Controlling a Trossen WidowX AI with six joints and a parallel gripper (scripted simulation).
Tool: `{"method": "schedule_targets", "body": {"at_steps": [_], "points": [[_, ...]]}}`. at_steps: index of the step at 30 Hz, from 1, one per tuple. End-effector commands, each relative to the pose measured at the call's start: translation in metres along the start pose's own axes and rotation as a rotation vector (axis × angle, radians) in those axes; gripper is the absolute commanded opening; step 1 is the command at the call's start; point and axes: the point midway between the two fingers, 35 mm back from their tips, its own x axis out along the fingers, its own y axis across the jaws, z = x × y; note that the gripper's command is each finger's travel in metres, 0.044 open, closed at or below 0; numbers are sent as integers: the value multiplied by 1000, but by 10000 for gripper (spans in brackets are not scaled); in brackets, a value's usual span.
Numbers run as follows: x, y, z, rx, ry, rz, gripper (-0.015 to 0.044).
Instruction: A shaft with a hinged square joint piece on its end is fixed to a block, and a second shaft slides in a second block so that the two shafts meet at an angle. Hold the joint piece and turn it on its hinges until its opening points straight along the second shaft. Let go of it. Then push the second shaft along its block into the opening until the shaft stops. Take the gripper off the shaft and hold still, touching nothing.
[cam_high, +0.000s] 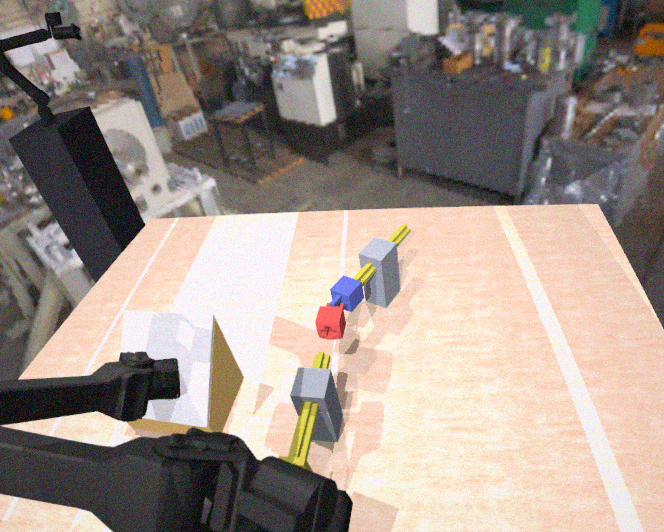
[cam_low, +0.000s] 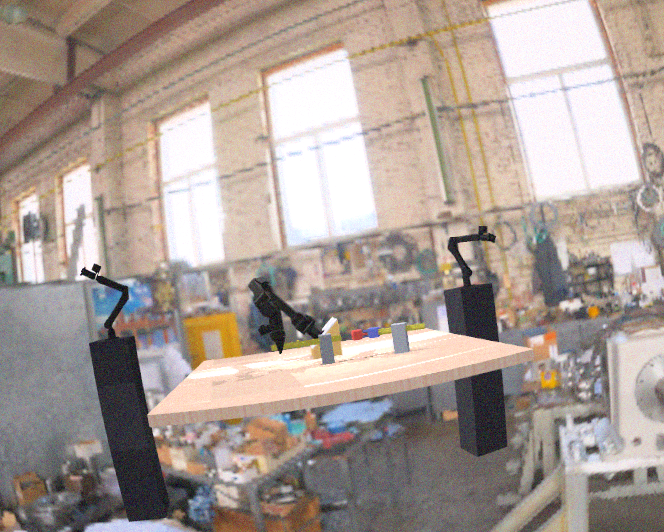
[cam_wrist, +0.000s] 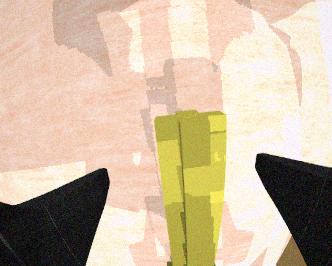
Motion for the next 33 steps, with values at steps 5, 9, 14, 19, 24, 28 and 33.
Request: {"method": "schedule_targets", "body": {"at_steps": [5, 9, 14, 19, 24, 28, 33], "points": [[6, -1, -1, -6, 4, -5, 361], [6, -1, -1, -6, 4, -5, 256], [6, -1, -1, -6, 4, -5, 125], [6, -1, -1, -6, 4, -5, 102], [6, -1, -1, -6, 4, -5, 102], [6, -1, -1, -6, 4, -5, 67], [6, -1, -1, -3, 2, -4, 67]]}}
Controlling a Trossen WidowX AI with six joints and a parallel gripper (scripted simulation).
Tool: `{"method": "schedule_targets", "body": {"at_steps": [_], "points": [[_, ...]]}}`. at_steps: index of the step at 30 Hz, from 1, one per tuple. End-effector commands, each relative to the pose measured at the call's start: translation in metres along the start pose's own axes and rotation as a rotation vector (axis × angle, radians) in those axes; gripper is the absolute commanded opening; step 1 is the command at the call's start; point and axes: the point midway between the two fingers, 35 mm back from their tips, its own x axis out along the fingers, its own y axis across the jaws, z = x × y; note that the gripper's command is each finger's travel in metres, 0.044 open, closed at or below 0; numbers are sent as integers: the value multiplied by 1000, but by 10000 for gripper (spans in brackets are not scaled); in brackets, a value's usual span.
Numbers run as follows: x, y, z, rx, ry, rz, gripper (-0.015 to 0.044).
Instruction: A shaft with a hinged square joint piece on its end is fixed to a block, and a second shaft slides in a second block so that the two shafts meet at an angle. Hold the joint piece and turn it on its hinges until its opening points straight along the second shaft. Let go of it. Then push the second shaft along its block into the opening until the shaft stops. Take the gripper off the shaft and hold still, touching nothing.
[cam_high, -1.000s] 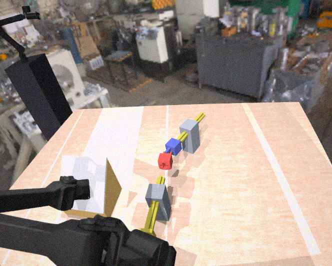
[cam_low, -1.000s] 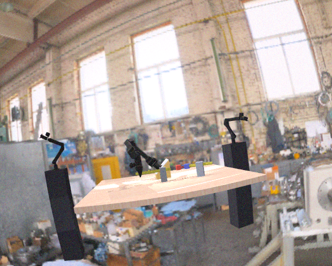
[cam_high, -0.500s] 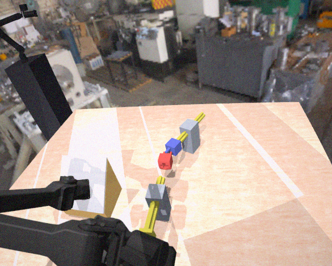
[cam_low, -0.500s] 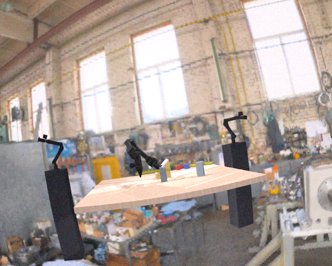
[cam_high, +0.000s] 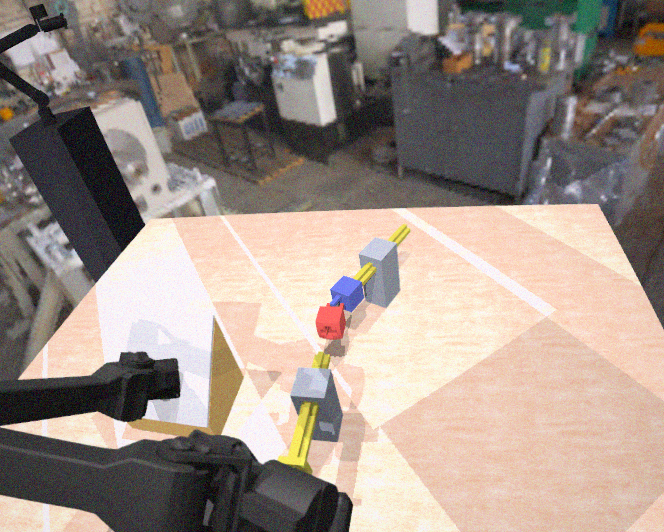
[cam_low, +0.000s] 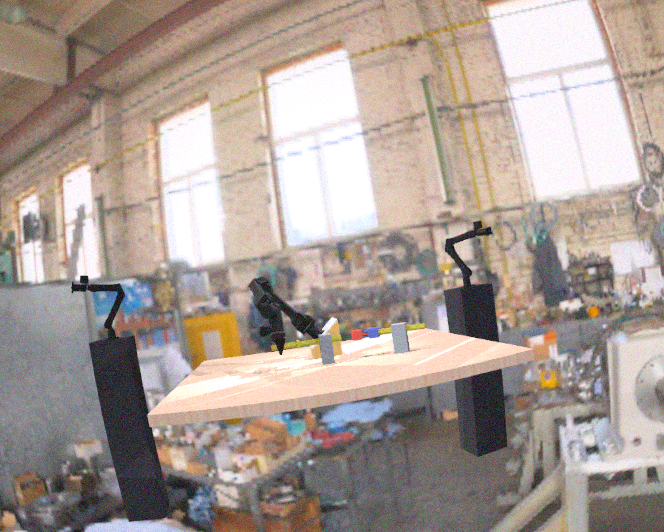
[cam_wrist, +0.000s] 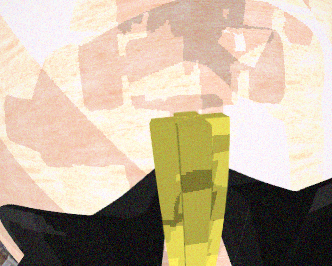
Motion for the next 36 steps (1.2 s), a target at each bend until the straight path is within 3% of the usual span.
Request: {"method": "schedule_targets", "body": {"at_steps": [1, 30, 36], "points": [[0, 0, 0, 0, 0, 0, 67], [2, -1, 1, -4, 3, -66, 67], [0, 0, 2, -2, 0, -49, 27]]}}
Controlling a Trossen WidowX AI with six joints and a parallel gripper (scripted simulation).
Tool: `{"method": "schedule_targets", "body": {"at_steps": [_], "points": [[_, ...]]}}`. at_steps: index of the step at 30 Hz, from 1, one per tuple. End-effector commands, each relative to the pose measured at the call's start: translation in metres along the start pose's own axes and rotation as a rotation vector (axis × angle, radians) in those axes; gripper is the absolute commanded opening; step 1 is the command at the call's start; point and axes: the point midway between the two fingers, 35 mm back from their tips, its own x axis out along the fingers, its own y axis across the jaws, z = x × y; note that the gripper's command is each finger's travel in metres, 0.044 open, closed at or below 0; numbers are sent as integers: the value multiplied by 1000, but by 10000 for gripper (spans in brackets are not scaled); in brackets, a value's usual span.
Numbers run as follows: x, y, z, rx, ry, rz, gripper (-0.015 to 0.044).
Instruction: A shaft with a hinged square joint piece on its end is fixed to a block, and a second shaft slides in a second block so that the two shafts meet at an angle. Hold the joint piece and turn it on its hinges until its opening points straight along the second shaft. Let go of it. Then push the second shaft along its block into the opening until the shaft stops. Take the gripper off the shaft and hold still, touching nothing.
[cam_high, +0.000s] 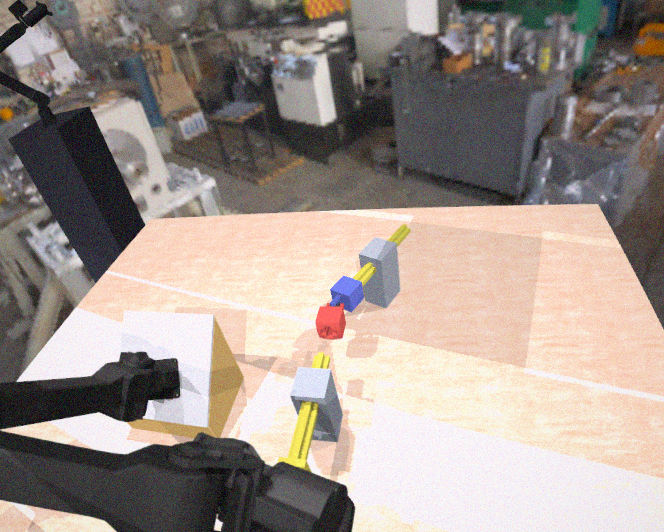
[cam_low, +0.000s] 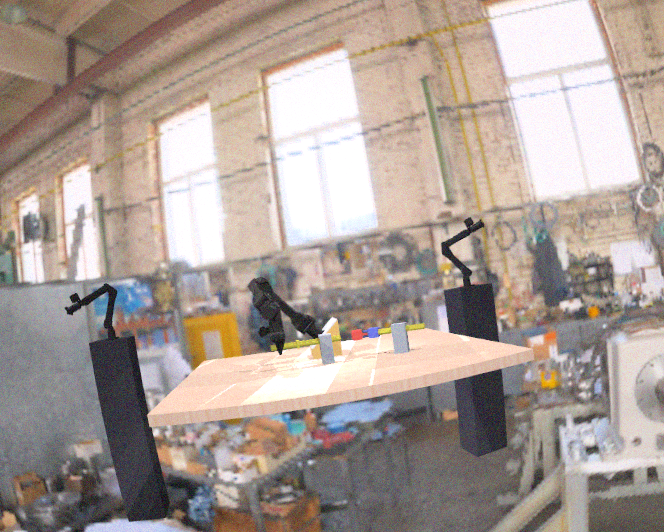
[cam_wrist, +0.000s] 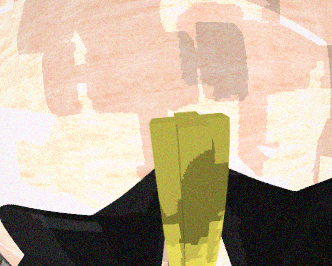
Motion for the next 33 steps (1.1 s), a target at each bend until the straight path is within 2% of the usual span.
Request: {"method": "schedule_targets", "body": {"at_steps": [1, 2, 33], "points": [[0, 0, 0, -1, 0, 2, 20], [0, 0, 0, -1, 0, 2, 0], [1, 0, -41, -3, 6, -21, 0]]}}
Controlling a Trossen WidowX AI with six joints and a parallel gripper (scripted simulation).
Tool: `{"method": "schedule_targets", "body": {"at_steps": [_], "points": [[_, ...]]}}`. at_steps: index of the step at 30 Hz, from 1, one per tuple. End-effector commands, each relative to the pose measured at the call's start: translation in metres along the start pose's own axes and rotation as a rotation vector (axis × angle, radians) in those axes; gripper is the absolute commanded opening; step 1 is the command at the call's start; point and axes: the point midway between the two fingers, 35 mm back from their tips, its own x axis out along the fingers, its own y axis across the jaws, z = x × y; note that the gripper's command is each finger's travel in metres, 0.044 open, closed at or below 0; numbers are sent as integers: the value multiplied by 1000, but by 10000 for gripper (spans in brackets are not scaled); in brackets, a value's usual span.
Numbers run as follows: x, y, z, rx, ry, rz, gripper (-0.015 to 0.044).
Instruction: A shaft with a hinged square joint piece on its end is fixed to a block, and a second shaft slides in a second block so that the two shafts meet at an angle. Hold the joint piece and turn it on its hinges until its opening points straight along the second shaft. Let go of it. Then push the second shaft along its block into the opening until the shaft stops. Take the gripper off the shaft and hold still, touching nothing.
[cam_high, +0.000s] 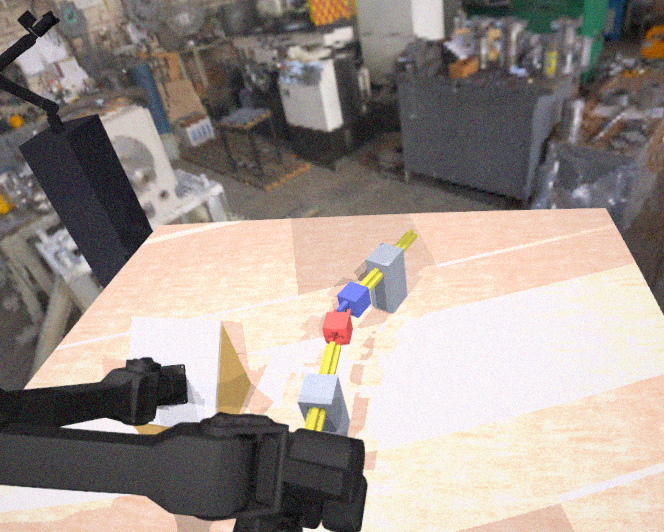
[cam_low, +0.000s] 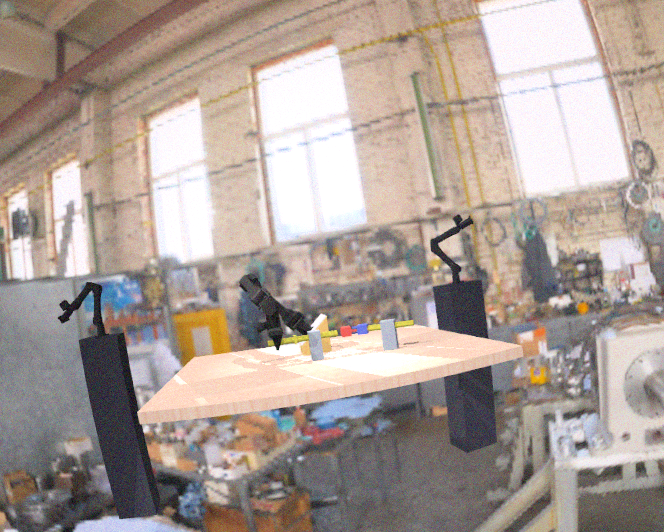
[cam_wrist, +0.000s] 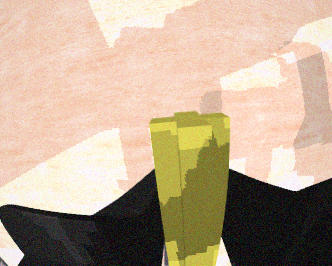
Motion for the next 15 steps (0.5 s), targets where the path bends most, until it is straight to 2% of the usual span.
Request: {"method": "schedule_targets", "body": {"at_steps": [1, 15], "points": [[1, 0, -8, -3, 4, -4, 0], [1, 0, -28, -3, 5, -4, 0]]}}
